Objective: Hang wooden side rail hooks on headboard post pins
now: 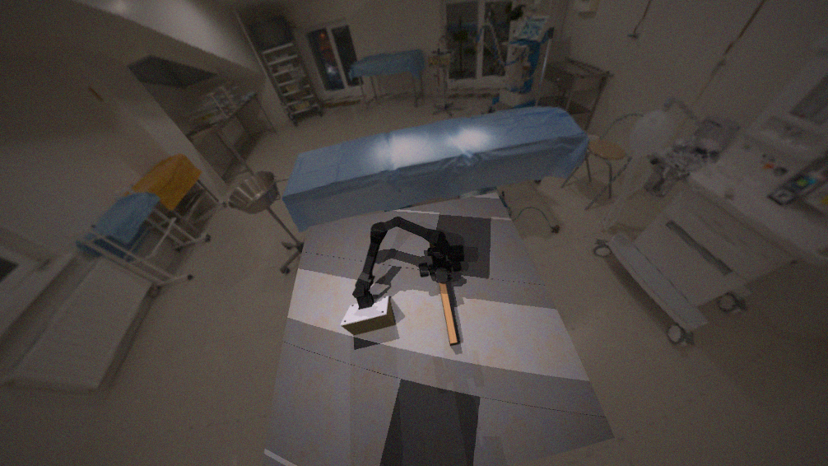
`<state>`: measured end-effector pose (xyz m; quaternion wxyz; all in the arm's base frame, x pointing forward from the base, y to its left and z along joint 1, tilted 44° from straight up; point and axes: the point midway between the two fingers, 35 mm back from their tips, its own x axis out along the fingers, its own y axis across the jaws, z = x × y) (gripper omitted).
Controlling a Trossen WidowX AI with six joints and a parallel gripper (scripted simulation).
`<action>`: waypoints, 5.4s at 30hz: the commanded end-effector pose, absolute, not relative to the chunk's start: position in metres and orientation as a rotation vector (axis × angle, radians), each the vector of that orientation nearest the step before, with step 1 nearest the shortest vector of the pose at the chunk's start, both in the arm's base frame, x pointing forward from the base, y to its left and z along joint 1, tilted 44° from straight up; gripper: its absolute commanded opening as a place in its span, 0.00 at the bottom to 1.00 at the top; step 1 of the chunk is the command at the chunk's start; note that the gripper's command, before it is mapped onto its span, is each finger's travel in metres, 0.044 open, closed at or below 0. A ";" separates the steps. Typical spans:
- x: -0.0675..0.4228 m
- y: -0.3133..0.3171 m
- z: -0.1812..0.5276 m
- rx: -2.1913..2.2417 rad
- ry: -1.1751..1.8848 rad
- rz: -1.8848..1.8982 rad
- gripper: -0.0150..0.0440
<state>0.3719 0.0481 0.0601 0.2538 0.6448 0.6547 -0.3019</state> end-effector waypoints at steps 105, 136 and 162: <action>0.373 0.057 0.064 1.762 1.775 -0.820 0.25; 0.373 0.060 0.060 1.762 1.775 -0.820 0.25; 0.372 0.061 0.058 1.756 1.777 -0.823 0.65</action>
